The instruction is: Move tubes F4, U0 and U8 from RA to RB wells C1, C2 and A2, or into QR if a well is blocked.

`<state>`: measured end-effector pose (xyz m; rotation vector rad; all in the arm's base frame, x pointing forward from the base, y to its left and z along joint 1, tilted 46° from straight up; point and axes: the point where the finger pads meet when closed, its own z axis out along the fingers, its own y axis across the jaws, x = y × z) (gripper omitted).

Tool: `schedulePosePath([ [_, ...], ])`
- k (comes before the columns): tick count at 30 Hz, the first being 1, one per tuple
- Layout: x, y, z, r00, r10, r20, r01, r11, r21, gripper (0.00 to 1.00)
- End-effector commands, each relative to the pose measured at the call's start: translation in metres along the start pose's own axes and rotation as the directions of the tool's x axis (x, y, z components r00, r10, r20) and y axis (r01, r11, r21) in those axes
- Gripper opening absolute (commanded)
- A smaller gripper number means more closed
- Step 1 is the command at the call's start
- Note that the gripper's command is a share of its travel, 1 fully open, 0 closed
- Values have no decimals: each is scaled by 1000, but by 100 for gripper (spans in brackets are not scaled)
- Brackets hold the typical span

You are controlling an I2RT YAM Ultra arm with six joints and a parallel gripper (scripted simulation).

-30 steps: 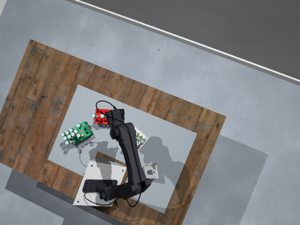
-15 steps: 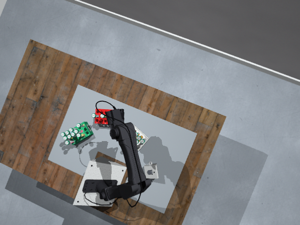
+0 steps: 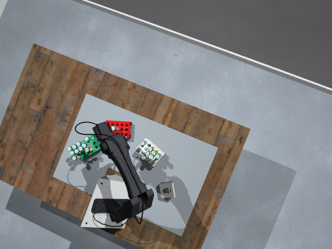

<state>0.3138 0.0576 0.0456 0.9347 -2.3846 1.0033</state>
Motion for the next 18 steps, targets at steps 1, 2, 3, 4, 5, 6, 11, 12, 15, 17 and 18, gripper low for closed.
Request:
schedulePosePath([
  [1, -15, 30, -2, 989, -145, 29, 145, 989, -2, 30],
  [2, -18, 36, -2, 984, -177, 29, 177, 984, -1, 30],
  [3, -20, 42, -2, 977, -210, 29, 210, 978, 0, 30],
  [4, -23, 48, -1, 970, -242, 29, 242, 970, 1, 30],
  [5, -29, 52, -5, 966, -254, 44, 254, 967, 5, 30],
  [6, -32, 58, -6, 967, -251, 49, 251, 968, 5, 30],
  [11, -42, 71, -10, 968, -242, 64, 242, 970, 7, 30],
  [12, -42, 71, -10, 968, -242, 64, 242, 970, 7, 30],
  [15, -45, 58, -6, 970, -242, 34, 242, 970, 1, 30],
  [17, -56, 49, -7, 970, -242, 33, 242, 970, 8, 30],
  [18, -61, 46, -8, 970, -242, 33, 242, 970, 8, 30],
])
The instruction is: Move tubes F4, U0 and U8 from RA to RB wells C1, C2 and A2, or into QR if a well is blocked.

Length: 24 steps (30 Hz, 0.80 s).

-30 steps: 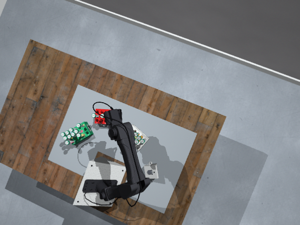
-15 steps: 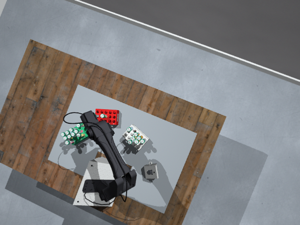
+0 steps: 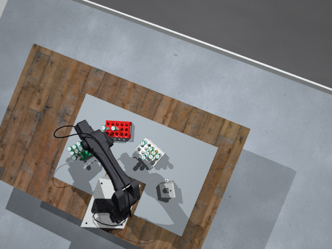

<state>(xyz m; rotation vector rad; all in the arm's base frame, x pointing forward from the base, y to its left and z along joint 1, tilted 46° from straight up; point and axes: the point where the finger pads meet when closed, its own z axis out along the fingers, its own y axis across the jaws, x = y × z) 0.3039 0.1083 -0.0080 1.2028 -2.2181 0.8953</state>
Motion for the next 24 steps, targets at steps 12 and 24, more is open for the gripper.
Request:
schedulePosePath([
  [12, -51, -58, -13, 1000, 3, 28, -4, 1000, 21, 30],
  [24, -49, -60, -15, 1000, 5, 18, -5, 1000, 8, 30],
])
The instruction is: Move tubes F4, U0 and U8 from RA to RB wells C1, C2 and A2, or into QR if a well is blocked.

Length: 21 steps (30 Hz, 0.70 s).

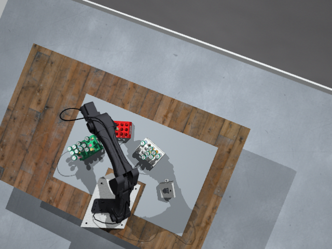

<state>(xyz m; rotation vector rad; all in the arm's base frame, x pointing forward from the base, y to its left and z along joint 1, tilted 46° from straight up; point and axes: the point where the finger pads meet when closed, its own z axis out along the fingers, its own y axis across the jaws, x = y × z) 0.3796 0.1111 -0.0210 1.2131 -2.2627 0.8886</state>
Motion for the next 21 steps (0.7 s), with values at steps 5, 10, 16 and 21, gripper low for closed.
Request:
schedulePosePath([
  [5, 0, 0, -16, 1000, -13, -21, 14, 1000, 5, 30],
  [10, -6, 3, -15, 1000, -9, -6, 9, 1000, 23, 30],
  [16, 1, 9, 3, 999, -29, -27, 29, 999, 21, 30],
  [21, 5, 0, 11, 1000, -6, -9, 6, 1000, 16, 30],
])
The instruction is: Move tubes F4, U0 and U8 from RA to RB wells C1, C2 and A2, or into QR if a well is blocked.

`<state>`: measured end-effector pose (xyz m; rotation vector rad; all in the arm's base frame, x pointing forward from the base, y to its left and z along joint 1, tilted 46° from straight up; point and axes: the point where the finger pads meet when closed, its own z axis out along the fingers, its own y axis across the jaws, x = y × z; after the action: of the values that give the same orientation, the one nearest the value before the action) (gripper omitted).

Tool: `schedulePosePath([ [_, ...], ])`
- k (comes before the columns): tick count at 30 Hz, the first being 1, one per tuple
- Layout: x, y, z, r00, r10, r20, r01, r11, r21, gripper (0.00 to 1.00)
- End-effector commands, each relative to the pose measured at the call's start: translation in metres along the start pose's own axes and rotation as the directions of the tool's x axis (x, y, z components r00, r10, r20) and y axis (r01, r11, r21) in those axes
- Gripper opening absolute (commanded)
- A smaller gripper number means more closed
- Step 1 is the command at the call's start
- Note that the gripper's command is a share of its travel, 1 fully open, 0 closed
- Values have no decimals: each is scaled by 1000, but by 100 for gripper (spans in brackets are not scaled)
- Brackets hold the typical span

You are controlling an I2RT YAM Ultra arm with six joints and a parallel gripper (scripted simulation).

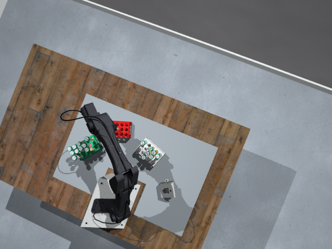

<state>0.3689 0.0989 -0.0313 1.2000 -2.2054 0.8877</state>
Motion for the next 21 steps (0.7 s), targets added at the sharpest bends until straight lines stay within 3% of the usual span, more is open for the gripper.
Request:
schedulePosePath([
  [1, -1, -8, -6, 999, 19, 41, -20, 999, 25, 30],
  [21, -8, -8, 21, 999, 13, 43, -14, 999, 32, 30],
])
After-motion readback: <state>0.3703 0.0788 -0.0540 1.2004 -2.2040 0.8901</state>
